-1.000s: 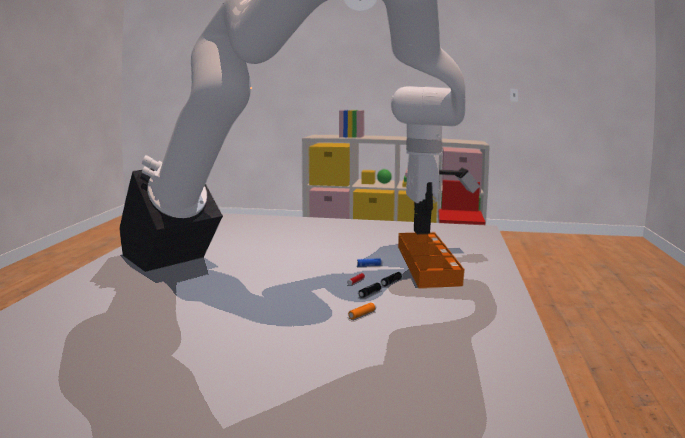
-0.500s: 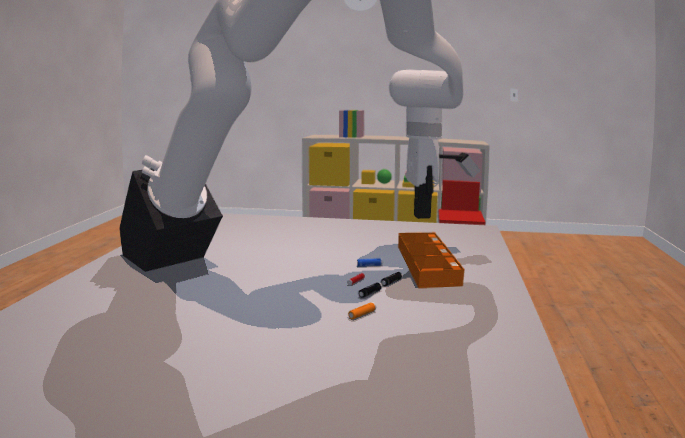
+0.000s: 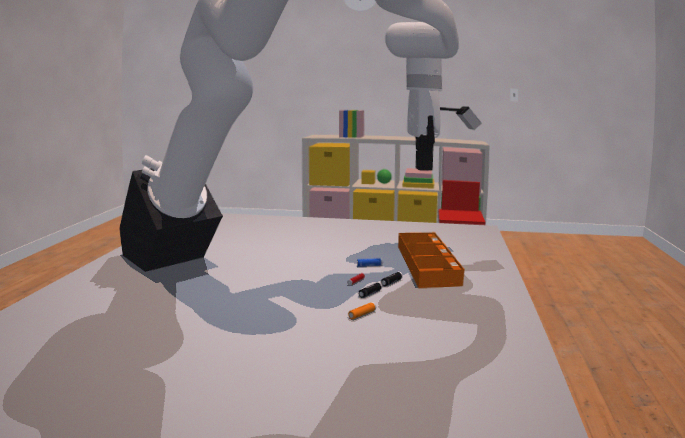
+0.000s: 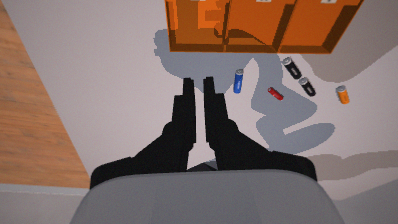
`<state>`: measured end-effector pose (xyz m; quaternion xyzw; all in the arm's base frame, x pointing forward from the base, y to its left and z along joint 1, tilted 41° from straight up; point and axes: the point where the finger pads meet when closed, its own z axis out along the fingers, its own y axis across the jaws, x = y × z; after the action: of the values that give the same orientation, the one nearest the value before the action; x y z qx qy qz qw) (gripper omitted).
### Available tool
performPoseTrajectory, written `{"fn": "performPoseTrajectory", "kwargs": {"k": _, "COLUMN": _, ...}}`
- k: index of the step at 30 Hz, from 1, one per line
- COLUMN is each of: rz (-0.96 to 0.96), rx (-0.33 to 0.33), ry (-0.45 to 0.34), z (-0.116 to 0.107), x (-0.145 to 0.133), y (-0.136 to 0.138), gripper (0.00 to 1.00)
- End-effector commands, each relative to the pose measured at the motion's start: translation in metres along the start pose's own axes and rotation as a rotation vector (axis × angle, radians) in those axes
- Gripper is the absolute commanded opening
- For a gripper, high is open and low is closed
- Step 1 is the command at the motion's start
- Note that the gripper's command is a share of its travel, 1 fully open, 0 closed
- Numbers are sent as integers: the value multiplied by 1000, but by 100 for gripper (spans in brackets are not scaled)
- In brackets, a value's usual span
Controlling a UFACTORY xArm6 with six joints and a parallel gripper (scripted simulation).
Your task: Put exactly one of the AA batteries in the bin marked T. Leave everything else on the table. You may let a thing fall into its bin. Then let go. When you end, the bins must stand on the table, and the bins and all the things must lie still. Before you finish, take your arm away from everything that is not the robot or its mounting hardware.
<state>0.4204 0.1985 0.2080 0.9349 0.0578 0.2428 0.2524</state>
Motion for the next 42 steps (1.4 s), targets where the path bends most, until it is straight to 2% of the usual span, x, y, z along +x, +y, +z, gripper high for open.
{"fn": "performPoseTrajectory", "kwargs": {"k": 1, "rz": 2, "rx": -5, "ry": 0, "z": -22, "x": 0, "y": 1, "gripper": 7}}
{"fn": "performPoseTrajectory", "kwargs": {"k": 10, "rz": 2, "rx": -5, "ry": 0, "z": -22, "x": 0, "y": 1, "gripper": 7}}
{"fn": "performPoseTrajectory", "kwargs": {"k": 11, "rz": -19, "rx": -5, "ry": 0, "z": -17, "x": -5, "y": 4, "gripper": 28}}
{"fn": "performPoseTrajectory", "kwargs": {"k": 22, "rz": -19, "rx": -5, "ry": 0, "z": 43, "x": -65, "y": 40, "gripper": 28}}
{"fn": "performPoseTrajectory", "kwargs": {"k": 24, "rz": -19, "rx": -5, "ry": 0, "z": 43, "x": -65, "y": 40, "gripper": 28}}
{"fn": "performPoseTrajectory", "kwargs": {"k": 34, "rz": -20, "rx": -6, "ry": -1, "z": 97, "x": -120, "y": 73, "gripper": 28}}
{"fn": "performPoseTrajectory", "kwargs": {"k": 37, "rz": -20, "rx": -6, "ry": -1, "z": 101, "x": -129, "y": 79, "gripper": 28}}
{"fn": "performPoseTrajectory", "kwargs": {"k": 42, "rz": -20, "rx": -6, "ry": -1, "z": 101, "x": -130, "y": 81, "gripper": 28}}
